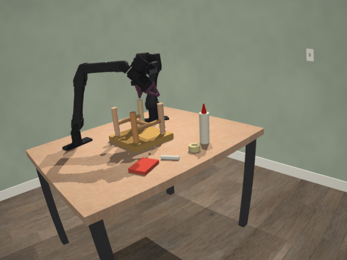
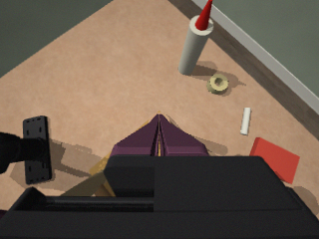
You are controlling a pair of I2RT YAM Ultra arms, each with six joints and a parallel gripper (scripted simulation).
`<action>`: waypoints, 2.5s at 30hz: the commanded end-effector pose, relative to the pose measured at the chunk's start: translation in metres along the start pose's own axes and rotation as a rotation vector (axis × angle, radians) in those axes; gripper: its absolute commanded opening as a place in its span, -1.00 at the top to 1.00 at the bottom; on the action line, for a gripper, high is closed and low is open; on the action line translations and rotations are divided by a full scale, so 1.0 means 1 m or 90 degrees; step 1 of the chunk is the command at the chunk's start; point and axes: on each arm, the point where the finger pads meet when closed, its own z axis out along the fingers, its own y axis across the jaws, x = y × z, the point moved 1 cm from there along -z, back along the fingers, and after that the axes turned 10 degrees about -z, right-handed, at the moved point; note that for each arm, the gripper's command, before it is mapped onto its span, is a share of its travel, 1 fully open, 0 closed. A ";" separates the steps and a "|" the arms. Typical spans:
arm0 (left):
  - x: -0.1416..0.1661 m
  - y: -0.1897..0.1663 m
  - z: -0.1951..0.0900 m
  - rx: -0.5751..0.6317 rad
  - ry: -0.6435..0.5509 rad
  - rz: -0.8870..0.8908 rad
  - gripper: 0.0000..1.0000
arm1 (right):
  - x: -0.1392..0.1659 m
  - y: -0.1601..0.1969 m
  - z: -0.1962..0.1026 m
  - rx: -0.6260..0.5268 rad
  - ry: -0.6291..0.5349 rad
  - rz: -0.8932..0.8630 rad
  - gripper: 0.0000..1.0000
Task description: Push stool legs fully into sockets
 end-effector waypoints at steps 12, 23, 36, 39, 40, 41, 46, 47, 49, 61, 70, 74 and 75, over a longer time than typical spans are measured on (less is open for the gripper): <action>0.002 -0.001 -0.002 0.002 -0.011 0.008 1.00 | 0.008 0.007 0.004 -0.005 -0.023 -0.006 1.00; 0.012 0.002 0.012 -0.007 0.041 0.001 1.00 | 0.011 0.008 0.013 -0.006 -0.022 -0.007 1.00; -0.002 -0.002 -0.007 0.001 0.016 0.006 1.00 | 0.007 0.007 0.010 -0.005 -0.024 -0.007 1.00; -0.003 -0.003 -0.015 0.007 -0.015 0.007 1.00 | 0.007 0.007 0.010 -0.005 -0.024 -0.007 1.00; -0.004 -0.003 -0.013 0.006 -0.012 0.007 1.00 | 0.007 0.007 0.010 -0.005 -0.024 -0.007 1.00; -0.004 -0.003 -0.013 0.006 -0.010 0.007 1.00 | 0.007 0.007 0.010 -0.005 -0.024 -0.007 1.00; -0.005 -0.004 -0.027 0.002 0.023 0.007 1.00 | 0.007 0.007 0.010 -0.005 -0.024 -0.007 1.00; -0.007 -0.004 -0.031 0.002 0.023 0.007 1.00 | 0.007 0.007 0.010 -0.005 -0.024 -0.007 1.00; -0.015 -0.005 -0.032 0.006 -0.005 0.007 1.00 | 0.007 0.007 0.010 -0.005 -0.024 -0.007 1.00; -0.007 -0.004 -0.041 0.003 0.009 0.007 1.00 | 0.007 0.007 0.010 -0.005 -0.024 -0.007 1.00; -0.012 -0.005 -0.046 0.005 -0.004 0.007 1.00 | 0.007 0.007 0.009 -0.008 -0.011 -0.007 1.00; -0.012 -0.005 -0.046 0.005 -0.004 0.007 1.00 | 0.004 0.007 0.010 -0.007 -0.016 -0.007 1.00; -0.012 -0.005 -0.046 0.005 -0.004 0.007 1.00 | 0.004 0.007 0.010 -0.007 -0.015 -0.007 1.00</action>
